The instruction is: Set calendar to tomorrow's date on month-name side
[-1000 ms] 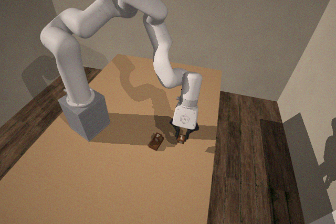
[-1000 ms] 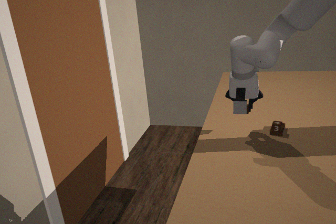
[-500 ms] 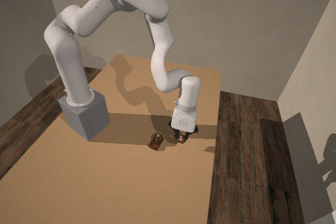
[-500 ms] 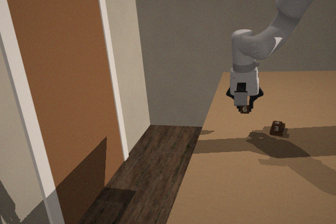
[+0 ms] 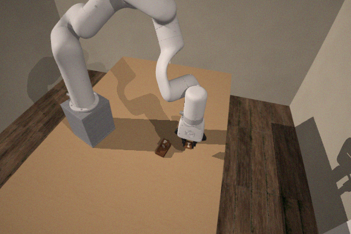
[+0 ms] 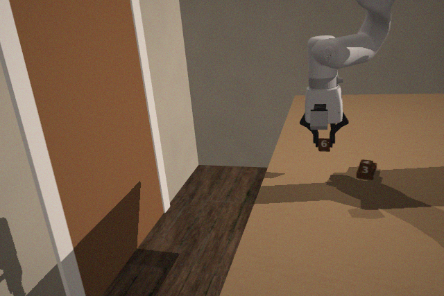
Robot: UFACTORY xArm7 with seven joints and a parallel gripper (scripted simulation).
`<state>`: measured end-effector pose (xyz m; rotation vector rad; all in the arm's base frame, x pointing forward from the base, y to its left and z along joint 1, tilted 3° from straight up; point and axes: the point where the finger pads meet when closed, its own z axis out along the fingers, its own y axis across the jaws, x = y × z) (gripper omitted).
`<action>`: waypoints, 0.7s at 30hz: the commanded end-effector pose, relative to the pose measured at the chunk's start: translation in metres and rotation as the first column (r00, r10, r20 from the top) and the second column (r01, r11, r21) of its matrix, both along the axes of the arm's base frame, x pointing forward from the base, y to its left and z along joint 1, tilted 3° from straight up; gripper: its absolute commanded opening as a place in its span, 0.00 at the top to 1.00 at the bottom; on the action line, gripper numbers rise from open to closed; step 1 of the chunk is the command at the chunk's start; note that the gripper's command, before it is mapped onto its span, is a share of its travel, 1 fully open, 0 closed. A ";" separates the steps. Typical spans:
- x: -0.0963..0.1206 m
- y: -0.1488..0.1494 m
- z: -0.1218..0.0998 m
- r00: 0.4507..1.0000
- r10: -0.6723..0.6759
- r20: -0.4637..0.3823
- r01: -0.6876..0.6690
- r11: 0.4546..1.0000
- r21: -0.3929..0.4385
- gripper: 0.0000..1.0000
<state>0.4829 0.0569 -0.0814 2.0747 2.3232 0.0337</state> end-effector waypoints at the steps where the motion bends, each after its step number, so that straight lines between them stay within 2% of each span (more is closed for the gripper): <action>1: 0.002 -0.003 0.002 1.000 0.003 -0.004 -0.003 0.994 0.112 0.71; 4: 0.004 -0.003 0.004 1.000 0.007 0.001 -0.007 0.987 0.163 0.71; 11: 0.004 -0.006 0.004 1.000 0.008 -0.004 -0.007 0.984 0.178 0.71; 18: 0.004 -0.007 0.002 0.999 0.020 -0.028 -0.009 0.931 0.364 0.71; 21: 0.005 -0.008 0.003 0.999 0.024 -0.025 -0.012 0.911 0.412 0.71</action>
